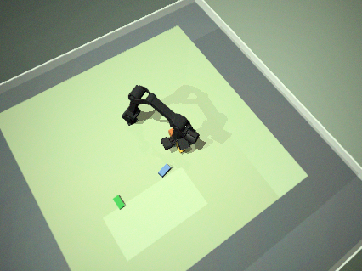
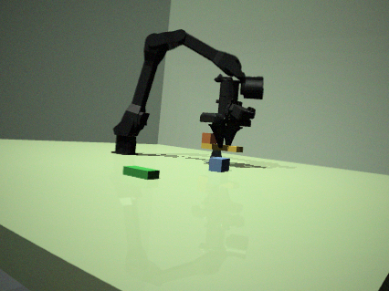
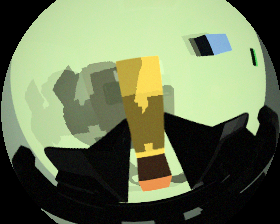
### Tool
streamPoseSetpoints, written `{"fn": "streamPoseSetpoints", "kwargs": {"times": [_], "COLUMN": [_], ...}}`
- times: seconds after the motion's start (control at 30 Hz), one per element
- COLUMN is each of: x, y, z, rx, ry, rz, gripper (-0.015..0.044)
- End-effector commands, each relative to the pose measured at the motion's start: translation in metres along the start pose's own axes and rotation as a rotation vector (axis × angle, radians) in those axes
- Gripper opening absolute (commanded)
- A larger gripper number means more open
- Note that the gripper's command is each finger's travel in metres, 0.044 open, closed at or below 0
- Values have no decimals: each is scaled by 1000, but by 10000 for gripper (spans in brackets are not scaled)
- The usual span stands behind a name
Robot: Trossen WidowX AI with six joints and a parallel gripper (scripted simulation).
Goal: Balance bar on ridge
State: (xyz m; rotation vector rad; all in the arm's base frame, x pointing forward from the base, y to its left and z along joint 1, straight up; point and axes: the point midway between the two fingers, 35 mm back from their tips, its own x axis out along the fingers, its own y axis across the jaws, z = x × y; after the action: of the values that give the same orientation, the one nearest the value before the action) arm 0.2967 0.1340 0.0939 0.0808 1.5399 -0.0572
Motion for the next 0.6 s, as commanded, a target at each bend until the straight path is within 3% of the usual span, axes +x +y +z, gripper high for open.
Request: {"fn": "streamPoseSetpoints", "kwargs": {"times": [0.0,0.57], "x": [2,0], "y": [0,0], "z": [0,0], "rx": [-1,0], "ry": [1,0], "rz": [-1,0], "gripper": [0,0]}}
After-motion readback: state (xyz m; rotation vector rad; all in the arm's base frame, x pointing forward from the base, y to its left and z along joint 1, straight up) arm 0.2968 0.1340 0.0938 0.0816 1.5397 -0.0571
